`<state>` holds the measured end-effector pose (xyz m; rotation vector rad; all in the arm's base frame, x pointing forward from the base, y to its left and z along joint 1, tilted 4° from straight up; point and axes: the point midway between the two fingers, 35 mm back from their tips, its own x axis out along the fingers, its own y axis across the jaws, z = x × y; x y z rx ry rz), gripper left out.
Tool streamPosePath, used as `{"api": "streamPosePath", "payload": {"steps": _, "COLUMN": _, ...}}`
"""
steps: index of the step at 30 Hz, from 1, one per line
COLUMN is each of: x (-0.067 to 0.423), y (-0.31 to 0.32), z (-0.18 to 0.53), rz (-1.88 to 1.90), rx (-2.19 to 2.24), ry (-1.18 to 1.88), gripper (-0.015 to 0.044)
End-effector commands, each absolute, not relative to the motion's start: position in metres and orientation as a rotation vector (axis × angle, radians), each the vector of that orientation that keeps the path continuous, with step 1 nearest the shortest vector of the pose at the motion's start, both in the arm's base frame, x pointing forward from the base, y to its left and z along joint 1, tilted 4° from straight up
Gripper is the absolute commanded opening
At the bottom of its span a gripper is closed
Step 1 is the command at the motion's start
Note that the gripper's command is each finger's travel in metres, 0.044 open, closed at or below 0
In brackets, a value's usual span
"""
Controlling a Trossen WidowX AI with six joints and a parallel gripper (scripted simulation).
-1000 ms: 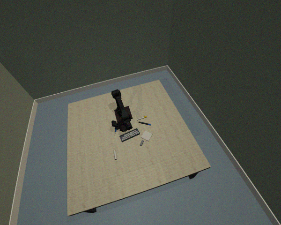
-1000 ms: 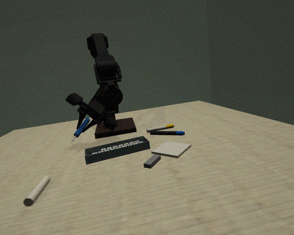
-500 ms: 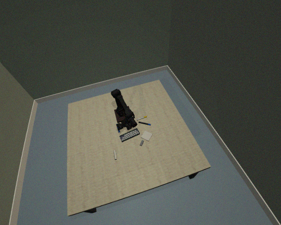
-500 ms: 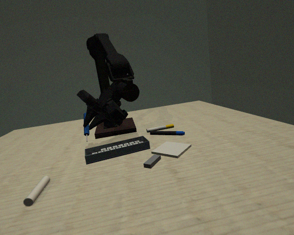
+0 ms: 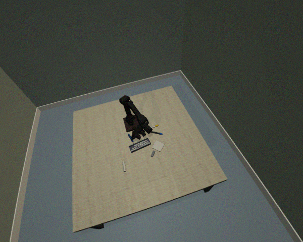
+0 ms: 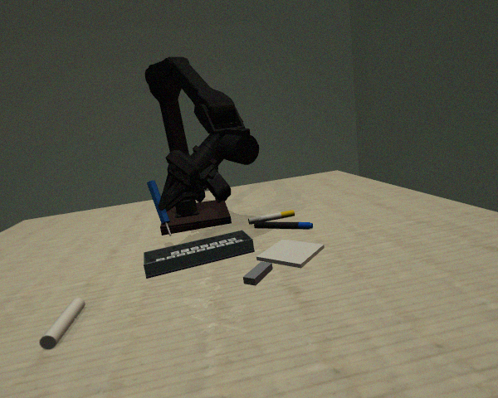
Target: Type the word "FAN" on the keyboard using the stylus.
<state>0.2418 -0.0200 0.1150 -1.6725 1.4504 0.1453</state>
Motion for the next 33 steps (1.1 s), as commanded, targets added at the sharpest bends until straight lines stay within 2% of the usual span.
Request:
{"api": "streamPosePath", "payload": {"steps": 1, "x": 0.244, "y": -0.01, "z": 0.119, "rz": 0.251, "rx": -1.862, "ry": 1.414, "gripper": 0.0}}
{"api": "streamPosePath", "payload": {"steps": 17, "x": 0.249, "y": 0.029, "z": 0.134, "rz": 0.582, "rx": -2.483, "ry": 1.242, "gripper": 0.0}}
{"api": "streamPosePath", "payload": {"steps": 26, "x": 0.25, "y": 0.03, "z": 0.131, "rz": 0.585, "rx": -2.49, "ry": 1.24, "gripper": 0.0}}
{"api": "streamPosePath", "payload": {"steps": 33, "x": 0.252, "y": 0.031, "z": 0.1, "rz": 0.585, "rx": -2.49, "ry": 1.24, "gripper": 0.0}}
